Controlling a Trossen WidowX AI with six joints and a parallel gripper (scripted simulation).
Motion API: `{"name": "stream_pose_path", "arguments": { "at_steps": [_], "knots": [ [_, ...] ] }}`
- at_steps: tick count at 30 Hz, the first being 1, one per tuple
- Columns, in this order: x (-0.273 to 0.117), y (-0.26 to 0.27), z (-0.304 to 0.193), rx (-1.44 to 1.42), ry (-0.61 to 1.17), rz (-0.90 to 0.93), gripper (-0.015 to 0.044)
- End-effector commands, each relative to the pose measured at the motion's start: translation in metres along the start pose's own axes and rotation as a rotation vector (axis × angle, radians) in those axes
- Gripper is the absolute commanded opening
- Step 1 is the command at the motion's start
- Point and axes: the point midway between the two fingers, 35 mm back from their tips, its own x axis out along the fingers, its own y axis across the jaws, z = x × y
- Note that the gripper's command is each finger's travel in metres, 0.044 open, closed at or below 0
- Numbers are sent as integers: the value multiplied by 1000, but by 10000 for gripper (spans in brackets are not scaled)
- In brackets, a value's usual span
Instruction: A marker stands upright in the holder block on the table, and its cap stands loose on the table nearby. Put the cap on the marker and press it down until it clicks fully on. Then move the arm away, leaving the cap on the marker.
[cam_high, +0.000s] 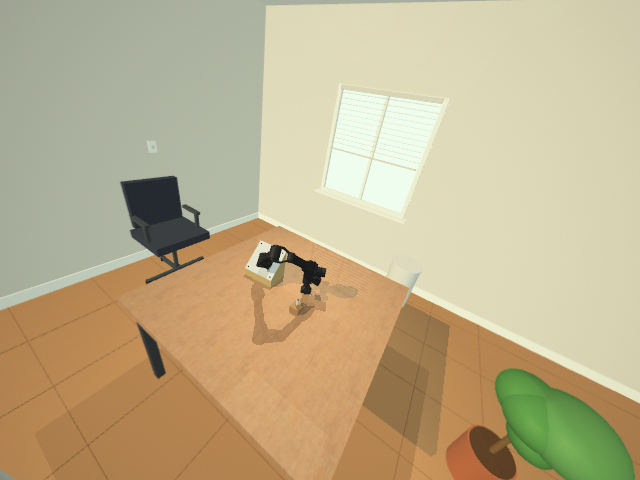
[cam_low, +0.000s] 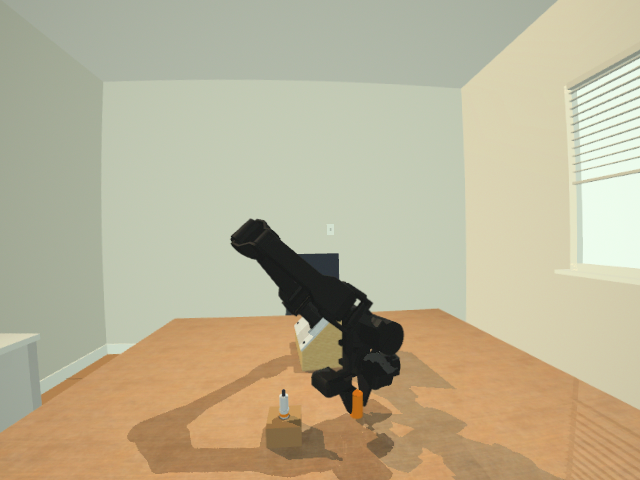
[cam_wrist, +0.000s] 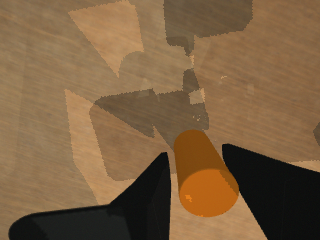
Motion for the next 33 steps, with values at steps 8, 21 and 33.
{"name": "stream_pose_path", "arguments": {
  "at_steps": [8,21,33],
  "knots": [
    [1,0,0,-6,2,-3,73],
    [-31,1,2,-6,0,0,0],
    [-60,1,0,-6,1,0,0]
  ]
}}
